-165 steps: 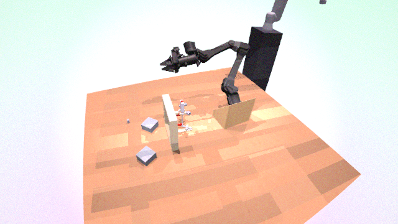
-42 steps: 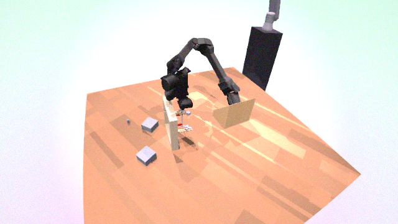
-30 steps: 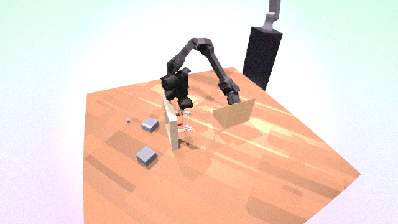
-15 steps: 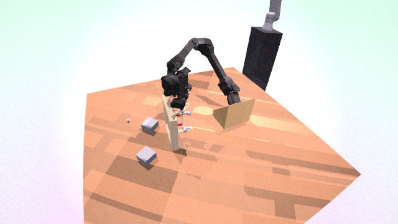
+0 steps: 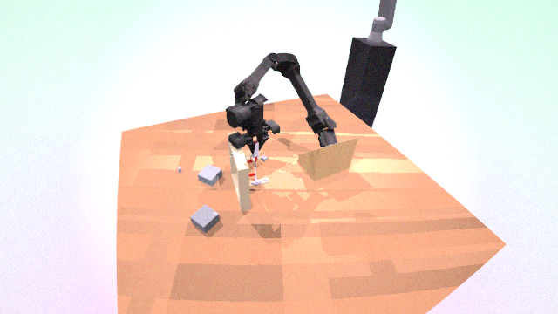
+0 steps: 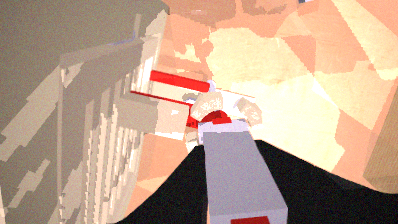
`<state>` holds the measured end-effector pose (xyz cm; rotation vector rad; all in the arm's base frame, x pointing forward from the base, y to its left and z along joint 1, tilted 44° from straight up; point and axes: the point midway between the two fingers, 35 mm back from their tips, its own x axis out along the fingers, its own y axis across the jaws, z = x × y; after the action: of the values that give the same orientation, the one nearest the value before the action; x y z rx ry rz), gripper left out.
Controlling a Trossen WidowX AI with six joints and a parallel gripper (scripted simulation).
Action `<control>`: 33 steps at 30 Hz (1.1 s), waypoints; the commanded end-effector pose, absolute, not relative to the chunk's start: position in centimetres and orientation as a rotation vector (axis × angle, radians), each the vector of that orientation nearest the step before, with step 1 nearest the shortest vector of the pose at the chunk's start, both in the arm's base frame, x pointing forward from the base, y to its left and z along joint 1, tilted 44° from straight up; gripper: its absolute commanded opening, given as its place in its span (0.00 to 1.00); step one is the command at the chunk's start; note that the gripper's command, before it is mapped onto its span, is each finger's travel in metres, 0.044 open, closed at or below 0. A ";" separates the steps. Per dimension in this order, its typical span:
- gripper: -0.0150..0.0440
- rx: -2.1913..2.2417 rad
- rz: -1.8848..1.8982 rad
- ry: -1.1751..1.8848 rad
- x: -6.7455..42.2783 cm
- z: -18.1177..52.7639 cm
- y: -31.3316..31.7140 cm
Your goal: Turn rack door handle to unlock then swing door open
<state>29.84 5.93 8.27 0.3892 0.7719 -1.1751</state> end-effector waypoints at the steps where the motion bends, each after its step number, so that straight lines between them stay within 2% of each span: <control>1: 0.27 0.529 -1.244 0.675 29.8 8.2 5.9; 12: 0.27 0.946 -1.420 0.352 29.8 8.2 5.9; 21: 0.27 0.952 -1.422 0.347 29.8 8.2 5.9; 31: 0.72 0.952 -1.422 0.347 29.8 8.2 5.9; 33: 0.73 0.946 -1.420 0.352 29.8 8.2 5.9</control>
<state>29.78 6.02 8.22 0.9464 0.3529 -1.4192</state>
